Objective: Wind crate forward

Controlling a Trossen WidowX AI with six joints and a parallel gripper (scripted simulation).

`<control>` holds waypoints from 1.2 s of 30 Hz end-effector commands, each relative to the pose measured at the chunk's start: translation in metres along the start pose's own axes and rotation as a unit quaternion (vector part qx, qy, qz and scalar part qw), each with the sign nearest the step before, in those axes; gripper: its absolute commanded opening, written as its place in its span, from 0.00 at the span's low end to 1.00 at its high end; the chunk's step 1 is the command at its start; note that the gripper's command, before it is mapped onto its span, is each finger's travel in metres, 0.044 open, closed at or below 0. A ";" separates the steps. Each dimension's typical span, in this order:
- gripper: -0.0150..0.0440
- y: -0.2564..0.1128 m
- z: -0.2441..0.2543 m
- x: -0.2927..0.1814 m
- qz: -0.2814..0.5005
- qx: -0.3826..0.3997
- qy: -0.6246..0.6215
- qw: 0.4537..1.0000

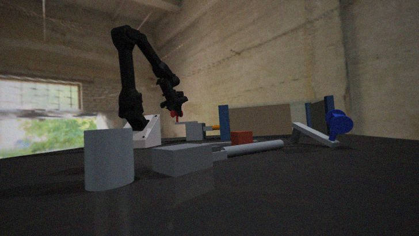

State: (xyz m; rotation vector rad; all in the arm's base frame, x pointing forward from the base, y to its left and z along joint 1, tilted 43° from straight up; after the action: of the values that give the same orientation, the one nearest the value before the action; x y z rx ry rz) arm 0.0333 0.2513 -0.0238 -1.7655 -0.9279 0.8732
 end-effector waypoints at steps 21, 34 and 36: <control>1.00 -0.059 0.004 0.028 0.000 -0.002 0.000 1.000; 1.00 -0.109 -0.002 0.020 0.001 -0.004 -0.003 1.000; 1.00 -0.109 -0.003 0.032 0.013 -0.008 -0.002 1.000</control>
State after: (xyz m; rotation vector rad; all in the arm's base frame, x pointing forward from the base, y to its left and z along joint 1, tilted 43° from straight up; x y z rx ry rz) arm 0.0202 0.3031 0.0815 -1.7570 -0.9388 0.8665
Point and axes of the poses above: the point midway between the two fingers, 35 mm back from their tips, its own y axis out along the fingers, its own z axis across the jaws, x = y × z, the point moved 8 cm from there along -y, back along the fingers, and after that the axes turned 6 degrees about y, right-handed, at the moved point
